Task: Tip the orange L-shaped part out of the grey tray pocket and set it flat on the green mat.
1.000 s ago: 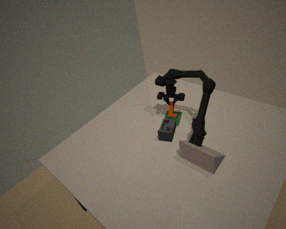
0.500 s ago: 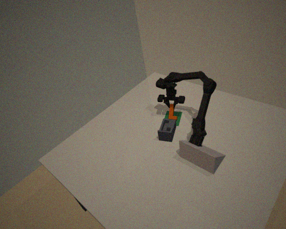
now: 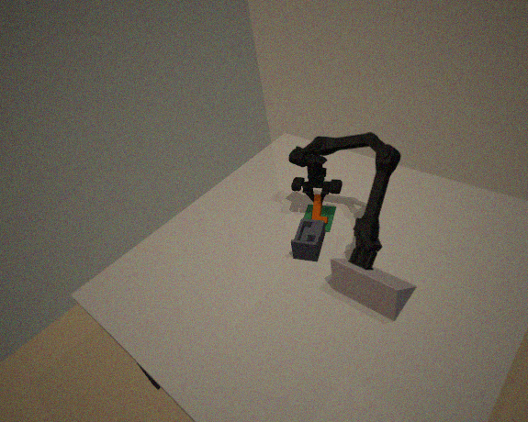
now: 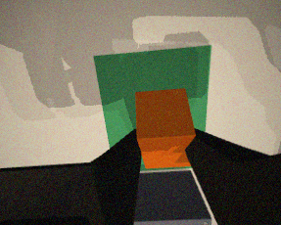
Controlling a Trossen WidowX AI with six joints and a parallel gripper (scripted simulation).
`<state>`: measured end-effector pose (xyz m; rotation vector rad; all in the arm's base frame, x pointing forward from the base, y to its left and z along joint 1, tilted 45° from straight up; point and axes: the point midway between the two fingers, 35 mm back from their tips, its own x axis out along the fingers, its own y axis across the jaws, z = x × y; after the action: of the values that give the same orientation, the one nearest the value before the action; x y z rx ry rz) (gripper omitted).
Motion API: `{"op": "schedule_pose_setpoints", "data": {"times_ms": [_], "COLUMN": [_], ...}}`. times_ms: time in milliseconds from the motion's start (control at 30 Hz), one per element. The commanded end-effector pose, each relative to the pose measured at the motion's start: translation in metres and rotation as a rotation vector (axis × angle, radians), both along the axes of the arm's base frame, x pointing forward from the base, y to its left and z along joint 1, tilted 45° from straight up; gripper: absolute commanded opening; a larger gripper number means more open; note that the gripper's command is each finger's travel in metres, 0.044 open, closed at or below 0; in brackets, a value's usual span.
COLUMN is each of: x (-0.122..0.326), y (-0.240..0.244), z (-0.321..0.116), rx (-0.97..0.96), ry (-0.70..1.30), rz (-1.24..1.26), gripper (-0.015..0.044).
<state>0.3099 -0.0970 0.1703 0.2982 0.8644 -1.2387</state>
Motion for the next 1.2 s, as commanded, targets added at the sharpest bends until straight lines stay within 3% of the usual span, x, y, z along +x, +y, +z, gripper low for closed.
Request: {"op": "schedule_pose_setpoints", "data": {"times_ms": [0, 267, 433, 600, 1167], "x": [0.0, 0.0, 0.0, -0.008, -0.005], "y": [0.0, 0.002, 0.033, 0.062, 0.059], "z": [0.0, 0.002, 0.032, 0.063, 0.061], "rx": [0.0, 0.001, 0.009, 0.013, 0.012], "ry": [0.0, -0.002, -0.034, -0.066, -0.072], "rz": [0.0, 0.0, 0.001, 0.001, 0.015], "gripper": [0.0052, 0.0262, 0.0394, 0.04, 0.04]}}
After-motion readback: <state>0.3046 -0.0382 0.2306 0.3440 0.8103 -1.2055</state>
